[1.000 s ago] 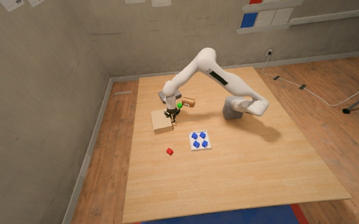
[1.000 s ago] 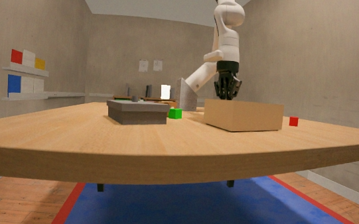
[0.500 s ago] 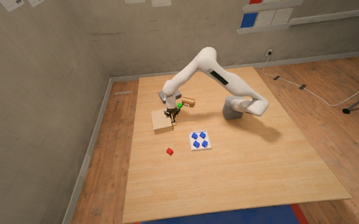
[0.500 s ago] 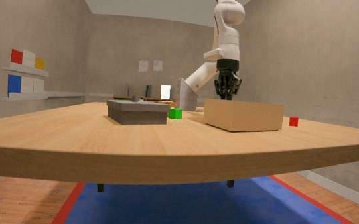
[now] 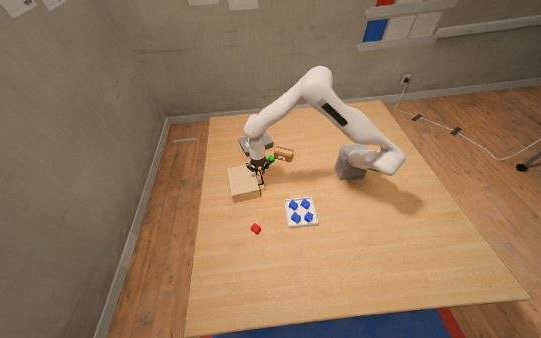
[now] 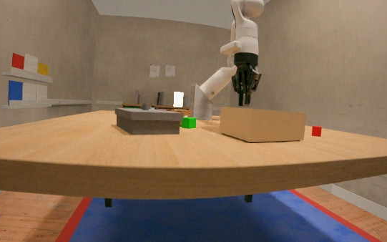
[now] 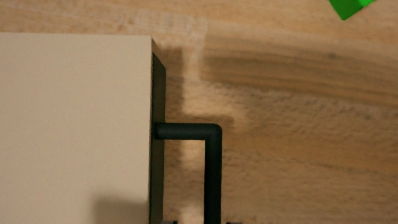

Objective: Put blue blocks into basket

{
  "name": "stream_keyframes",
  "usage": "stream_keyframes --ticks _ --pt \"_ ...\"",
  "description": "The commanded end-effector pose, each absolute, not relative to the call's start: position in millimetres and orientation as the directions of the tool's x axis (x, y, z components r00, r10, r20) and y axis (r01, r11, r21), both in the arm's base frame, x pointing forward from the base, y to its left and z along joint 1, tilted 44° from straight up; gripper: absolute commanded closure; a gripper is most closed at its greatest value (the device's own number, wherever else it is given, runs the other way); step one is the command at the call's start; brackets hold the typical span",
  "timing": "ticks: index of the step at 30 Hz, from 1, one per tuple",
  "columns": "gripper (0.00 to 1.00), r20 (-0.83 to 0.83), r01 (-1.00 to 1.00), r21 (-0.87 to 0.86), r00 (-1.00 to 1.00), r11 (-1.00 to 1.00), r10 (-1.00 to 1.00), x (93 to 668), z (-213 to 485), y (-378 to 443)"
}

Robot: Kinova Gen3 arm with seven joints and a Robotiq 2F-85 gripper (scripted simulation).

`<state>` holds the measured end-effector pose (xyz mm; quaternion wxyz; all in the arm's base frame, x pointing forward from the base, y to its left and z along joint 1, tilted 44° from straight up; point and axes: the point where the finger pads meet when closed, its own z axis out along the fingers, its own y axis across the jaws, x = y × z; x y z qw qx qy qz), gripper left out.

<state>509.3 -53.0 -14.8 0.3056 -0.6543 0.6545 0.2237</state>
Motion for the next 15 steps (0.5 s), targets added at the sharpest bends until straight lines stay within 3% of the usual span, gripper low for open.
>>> stream_keyframes --ticks 1,15 --pt "0.70 -0.692 -0.993 -0.108 0.043 0.045 -0.721 508.5 -6.7 -61.4" --pt "0.70 -0.692 -0.993 -0.108 0.043 0.045 -0.721 503.6 25.8 -92.9"
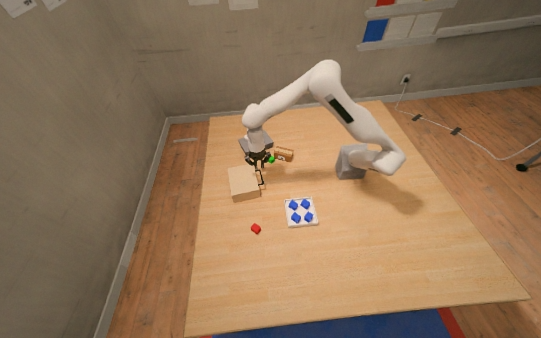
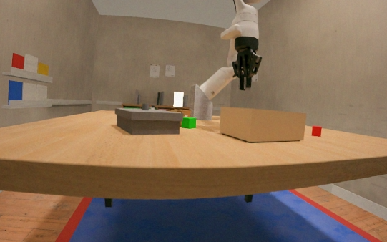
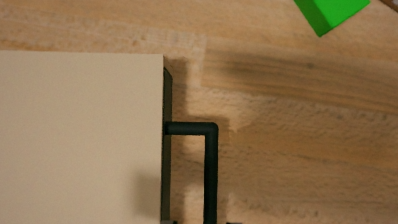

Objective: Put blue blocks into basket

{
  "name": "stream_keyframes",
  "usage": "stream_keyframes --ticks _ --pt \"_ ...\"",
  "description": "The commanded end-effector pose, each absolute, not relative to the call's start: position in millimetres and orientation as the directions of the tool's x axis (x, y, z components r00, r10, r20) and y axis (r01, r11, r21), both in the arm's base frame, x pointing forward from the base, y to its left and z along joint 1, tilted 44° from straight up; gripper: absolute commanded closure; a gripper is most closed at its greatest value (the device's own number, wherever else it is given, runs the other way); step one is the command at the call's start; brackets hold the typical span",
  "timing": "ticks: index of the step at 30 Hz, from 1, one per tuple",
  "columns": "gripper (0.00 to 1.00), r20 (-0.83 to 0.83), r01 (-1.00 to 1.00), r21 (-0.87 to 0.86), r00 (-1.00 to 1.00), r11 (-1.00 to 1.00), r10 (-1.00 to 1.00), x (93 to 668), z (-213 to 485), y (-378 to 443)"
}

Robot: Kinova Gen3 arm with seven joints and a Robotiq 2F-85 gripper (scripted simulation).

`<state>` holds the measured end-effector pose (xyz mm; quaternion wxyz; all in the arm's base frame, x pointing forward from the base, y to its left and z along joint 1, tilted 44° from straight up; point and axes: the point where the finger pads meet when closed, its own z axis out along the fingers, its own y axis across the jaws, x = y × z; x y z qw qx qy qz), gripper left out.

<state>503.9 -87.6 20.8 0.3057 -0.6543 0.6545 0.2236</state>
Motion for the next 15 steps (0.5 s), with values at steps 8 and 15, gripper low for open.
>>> stream_keyframes --ticks 8,15 --pt "0.70 -0.692 -0.993 -0.108 0.043 0.045 -0.721 501.7 37.8 -104.6" --pt "0.70 -0.692 -0.993 -0.108 0.043 0.045 -0.721 500.5 45.8 -112.3"
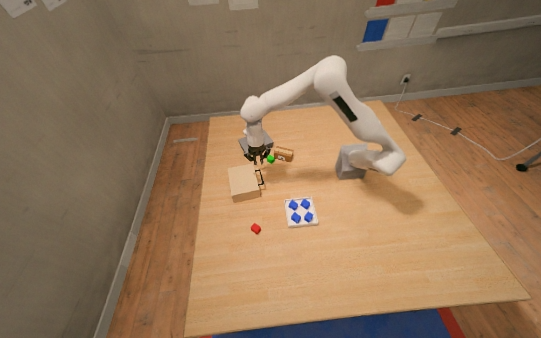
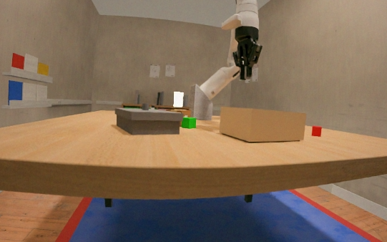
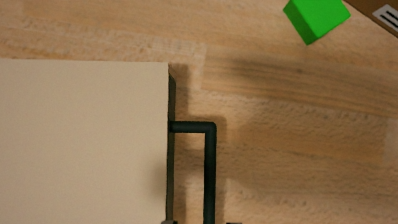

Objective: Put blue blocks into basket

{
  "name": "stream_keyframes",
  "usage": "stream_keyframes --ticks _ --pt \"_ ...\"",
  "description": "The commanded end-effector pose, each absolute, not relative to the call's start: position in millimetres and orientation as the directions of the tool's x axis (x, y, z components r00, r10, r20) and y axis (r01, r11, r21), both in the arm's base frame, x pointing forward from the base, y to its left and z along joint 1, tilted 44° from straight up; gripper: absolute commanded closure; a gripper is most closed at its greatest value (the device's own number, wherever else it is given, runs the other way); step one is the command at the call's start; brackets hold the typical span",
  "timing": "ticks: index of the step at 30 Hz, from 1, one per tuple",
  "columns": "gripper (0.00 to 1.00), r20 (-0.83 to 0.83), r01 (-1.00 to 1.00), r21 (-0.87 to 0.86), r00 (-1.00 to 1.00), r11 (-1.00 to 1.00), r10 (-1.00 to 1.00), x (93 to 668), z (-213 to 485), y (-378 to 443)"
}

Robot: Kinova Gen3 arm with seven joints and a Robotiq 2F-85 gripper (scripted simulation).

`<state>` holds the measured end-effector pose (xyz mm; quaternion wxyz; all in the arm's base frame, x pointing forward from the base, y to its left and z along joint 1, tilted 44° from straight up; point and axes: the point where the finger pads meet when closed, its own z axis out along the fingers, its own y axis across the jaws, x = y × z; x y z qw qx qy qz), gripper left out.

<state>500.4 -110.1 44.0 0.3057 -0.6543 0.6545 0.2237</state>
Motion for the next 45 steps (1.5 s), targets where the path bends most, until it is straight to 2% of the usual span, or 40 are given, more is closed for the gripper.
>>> stream_keyframes --ticks 1,12,19,45 --pt "0.70 -0.692 -0.993 -0.108 0.043 0.045 -0.721 500.4 46.4 -112.9" --pt "0.70 -0.692 -0.993 -0.108 0.043 0.045 -0.721 499.5 48.3 -114.7" --pt "0.70 -0.692 -0.993 -0.108 0.043 0.045 -0.721 436.6 70.6 -124.0" --pt "0.70 -0.692 -0.993 -0.108 0.043 0.045 -0.721 435.8 70.8 -124.0"
